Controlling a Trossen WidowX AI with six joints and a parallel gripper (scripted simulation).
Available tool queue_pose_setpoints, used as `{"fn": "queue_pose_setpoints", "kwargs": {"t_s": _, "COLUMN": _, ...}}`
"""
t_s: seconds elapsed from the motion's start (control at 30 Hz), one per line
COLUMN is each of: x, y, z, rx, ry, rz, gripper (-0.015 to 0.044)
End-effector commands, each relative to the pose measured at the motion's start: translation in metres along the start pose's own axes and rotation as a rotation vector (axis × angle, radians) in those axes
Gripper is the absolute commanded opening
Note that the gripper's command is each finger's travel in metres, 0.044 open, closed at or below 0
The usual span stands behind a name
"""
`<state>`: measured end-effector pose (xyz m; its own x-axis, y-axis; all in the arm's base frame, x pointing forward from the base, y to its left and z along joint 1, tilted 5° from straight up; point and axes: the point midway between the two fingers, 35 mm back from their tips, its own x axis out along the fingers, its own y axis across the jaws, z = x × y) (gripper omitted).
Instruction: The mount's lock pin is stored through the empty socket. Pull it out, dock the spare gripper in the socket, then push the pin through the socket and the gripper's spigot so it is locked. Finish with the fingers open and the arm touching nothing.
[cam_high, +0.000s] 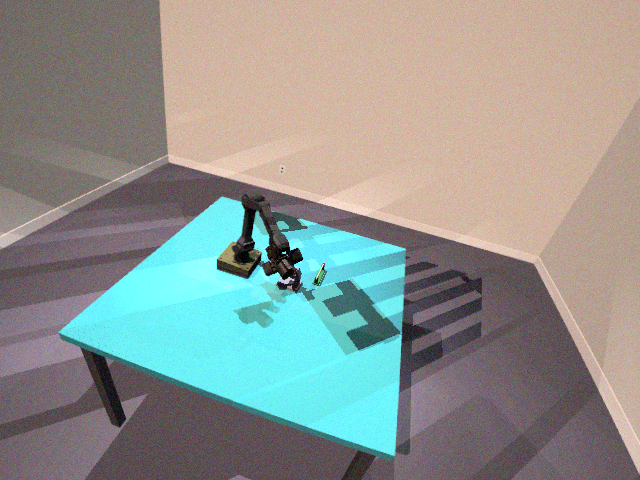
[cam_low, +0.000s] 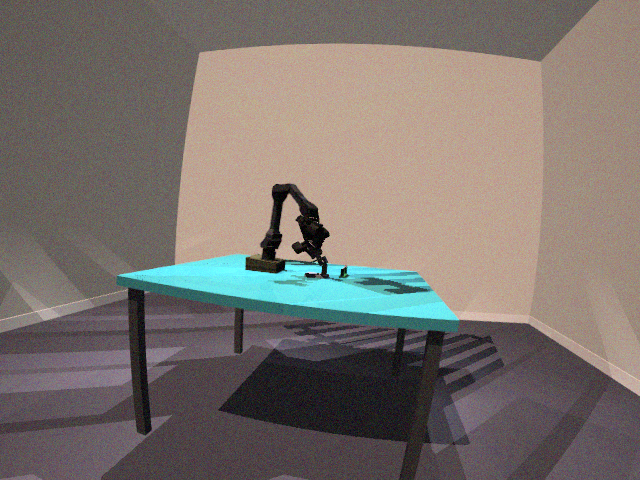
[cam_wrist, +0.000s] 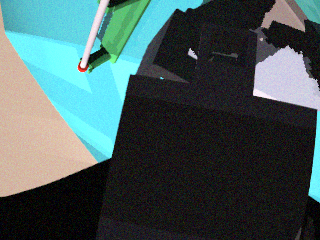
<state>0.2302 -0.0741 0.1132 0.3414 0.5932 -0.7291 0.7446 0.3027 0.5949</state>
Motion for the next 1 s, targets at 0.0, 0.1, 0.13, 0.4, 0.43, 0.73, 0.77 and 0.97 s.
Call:
{"fn": "queue_pose_setpoints", "kwargs": {"t_s": 0.0, "x": -0.003, "y": 0.005, "z": -0.010, "rx": 0.054, "ry": 0.034, "rz": 0.052, "gripper": 0.0000}}
{"fn": "queue_pose_setpoints", "kwargs": {"t_s": 0.1, "x": -0.005, "y": 0.007, "z": -0.018, "rx": 0.106, "ry": 0.069, "rz": 0.089, "gripper": 0.0000}}
{"fn": "queue_pose_setpoints", "kwargs": {"t_s": 0.13, "x": -0.005, "y": 0.008, "z": -0.020, "rx": 0.124, "ry": 0.080, "rz": 0.102, "gripper": 0.0000}}
{"fn": "queue_pose_setpoints", "kwargs": {"t_s": 0.4, "x": -0.012, "y": 0.017, "z": -0.038, "rx": 0.272, "ry": 0.168, "rz": 0.206, "gripper": 0.0000}}
{"fn": "queue_pose_setpoints", "kwargs": {"t_s": 0.43, "x": -0.013, "y": 0.018, "z": -0.040, "rx": 0.292, "ry": 0.178, "rz": 0.220, "gripper": 0.0000}}
{"fn": "queue_pose_setpoints", "kwargs": {"t_s": 0.73, "x": -0.018, "y": 0.024, "z": -0.048, "rx": 0.377, "ry": 0.223, "rz": 0.280, "gripper": 0.0000}}
{"fn": "queue_pose_setpoints", "kwargs": {"t_s": 0.77, "x": -0.017, "y": 0.024, "z": -0.047, "rx": 0.376, "ry": 0.222, "rz": 0.281, "gripper": 0.0000}}
{"fn": "queue_pose_setpoints", "kwargs": {"t_s": 0.97, "x": -0.010, "y": 0.024, "z": -0.041, "rx": 0.369, "ry": 0.217, "rz": 0.290, "gripper": 0.0000}}
